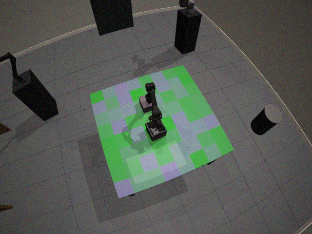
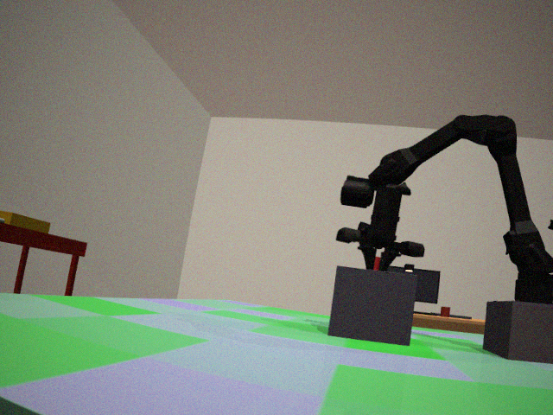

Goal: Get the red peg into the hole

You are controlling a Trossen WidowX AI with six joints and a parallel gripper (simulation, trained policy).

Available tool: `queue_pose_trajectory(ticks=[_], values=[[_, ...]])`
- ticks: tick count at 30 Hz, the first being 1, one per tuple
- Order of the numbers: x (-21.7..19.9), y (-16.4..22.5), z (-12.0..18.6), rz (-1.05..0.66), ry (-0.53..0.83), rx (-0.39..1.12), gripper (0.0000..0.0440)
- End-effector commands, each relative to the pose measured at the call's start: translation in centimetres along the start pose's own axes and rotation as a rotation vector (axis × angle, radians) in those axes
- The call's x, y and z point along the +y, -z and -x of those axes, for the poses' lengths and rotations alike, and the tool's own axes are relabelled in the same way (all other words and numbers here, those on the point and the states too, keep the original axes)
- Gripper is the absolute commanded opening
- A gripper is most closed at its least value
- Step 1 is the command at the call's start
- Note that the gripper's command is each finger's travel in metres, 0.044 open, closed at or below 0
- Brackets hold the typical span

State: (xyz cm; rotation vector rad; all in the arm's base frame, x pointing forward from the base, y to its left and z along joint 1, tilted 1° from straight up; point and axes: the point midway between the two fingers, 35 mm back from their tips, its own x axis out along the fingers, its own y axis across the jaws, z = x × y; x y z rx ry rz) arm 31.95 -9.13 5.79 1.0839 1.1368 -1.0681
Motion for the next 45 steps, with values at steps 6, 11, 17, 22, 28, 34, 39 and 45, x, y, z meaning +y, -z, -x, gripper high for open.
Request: queue_pose_trajectory(ticks=[6, 11, 17, 22, 28, 34, 39, 45], values=[[-0.1, -0.2, -2.1, 0.031, 0.014, 0.019, 0.0000], [-0.1, -0.4, -3.0, 0.051, 0.027, 0.019, 0.0014], [0.0, -0.5, -3.7, 0.072, 0.044, 0.029, 0.0104], [0.4, -0.4, -3.3, 0.067, 0.030, 0.084, 0.0144], [1.0, -0.6, -2.3, 0.047, -0.004, 0.163, 0.0137], [1.6, -1.1, -1.0, 0.038, -0.040, 0.220, 0.0155], [2.2, -1.8, 0.1, 0.027, -0.083, 0.252, 0.0170], [3.0, -2.8, 1.6, 0.019, -0.139, 0.273, 0.0184]])
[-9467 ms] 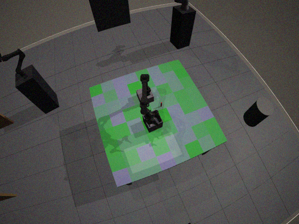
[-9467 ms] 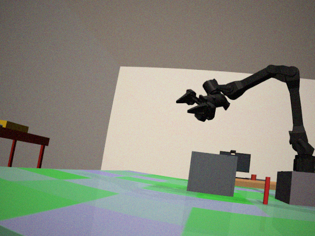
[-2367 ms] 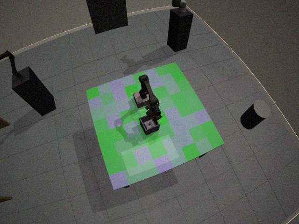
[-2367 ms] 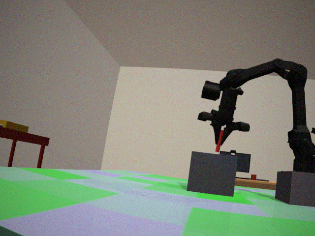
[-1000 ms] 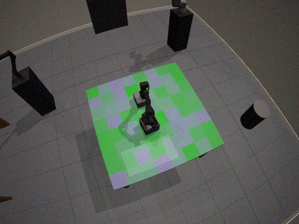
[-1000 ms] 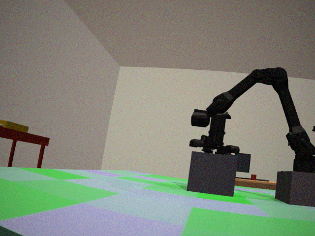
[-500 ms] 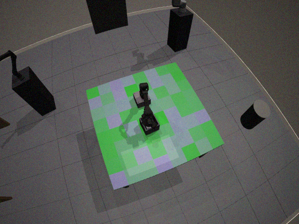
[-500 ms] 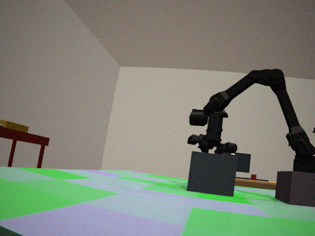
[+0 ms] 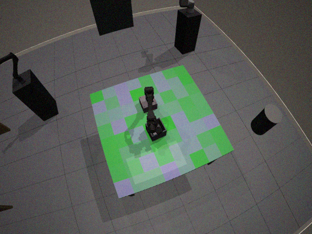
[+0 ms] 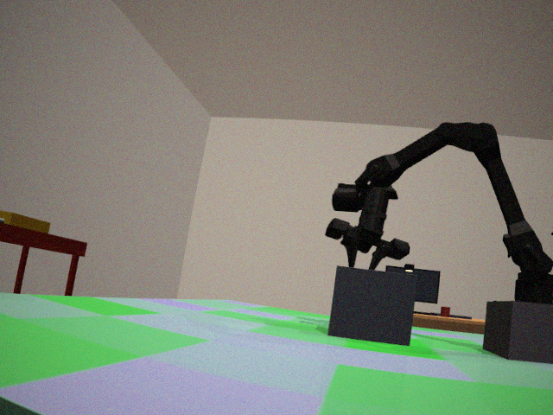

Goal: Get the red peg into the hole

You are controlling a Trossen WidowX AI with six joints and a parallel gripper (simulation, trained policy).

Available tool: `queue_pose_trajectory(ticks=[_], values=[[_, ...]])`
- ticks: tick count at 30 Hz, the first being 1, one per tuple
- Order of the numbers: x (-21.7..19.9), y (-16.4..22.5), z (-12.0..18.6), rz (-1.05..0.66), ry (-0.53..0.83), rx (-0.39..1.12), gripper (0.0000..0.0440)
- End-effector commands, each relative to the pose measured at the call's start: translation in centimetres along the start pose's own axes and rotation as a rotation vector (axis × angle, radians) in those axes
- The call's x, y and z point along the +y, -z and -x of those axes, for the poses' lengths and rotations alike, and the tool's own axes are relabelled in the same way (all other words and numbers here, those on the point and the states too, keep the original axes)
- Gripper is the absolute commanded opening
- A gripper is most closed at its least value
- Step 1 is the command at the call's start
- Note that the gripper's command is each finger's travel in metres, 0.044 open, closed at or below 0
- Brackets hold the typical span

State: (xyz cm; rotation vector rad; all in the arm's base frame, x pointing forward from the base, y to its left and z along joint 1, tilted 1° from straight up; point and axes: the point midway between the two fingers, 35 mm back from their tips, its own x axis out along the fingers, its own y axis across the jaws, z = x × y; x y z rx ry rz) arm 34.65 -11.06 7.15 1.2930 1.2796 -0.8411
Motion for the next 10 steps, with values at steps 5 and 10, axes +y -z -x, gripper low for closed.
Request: queue_pose_trajectory(ticks=[5, 10], values=[[1.5, -0.9, 2.4, 0.012, -0.084, 0.007, 0.0195], [2.7, -1.6, 4.4, 0.026, -0.151, 0.003, 0.0198]])
